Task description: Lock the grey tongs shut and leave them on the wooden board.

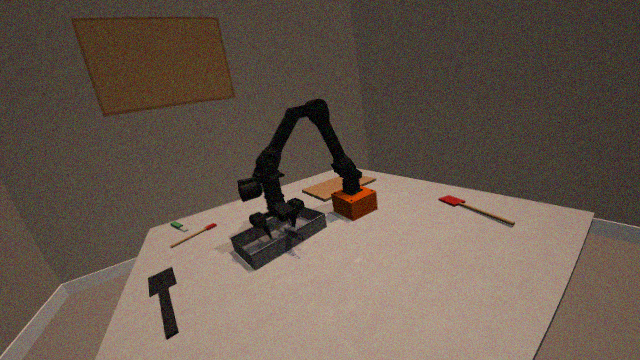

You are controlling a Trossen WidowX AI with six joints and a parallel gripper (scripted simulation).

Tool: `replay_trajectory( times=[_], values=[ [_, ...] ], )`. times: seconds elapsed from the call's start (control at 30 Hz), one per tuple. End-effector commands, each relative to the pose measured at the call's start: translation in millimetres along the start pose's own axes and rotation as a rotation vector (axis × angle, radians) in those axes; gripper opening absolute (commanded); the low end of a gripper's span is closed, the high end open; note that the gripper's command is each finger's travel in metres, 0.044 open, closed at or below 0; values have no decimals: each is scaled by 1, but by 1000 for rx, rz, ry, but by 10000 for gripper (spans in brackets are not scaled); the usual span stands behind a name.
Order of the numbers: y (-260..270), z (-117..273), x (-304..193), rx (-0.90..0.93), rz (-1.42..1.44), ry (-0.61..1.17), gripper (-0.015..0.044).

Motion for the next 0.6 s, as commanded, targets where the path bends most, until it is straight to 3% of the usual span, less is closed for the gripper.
replay_trajectory(
  times=[0.0,0.1,0.57],
  values=[
    [2,-5,0,7,-6,3,440],
    [0,-1,0,1,0,0,361],
    [0,-1,0,1,0,0,268]
  ],
)
Point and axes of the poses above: the point midway between the two fingers, 35 mm back from their tips, its own z axis back along the fingers, its own y axis across the jaws, x = y × z, the point moved 1 cm from there along z, back along the fingers, and after that the axes turned 1 degree about z, right-handed, at the moved point
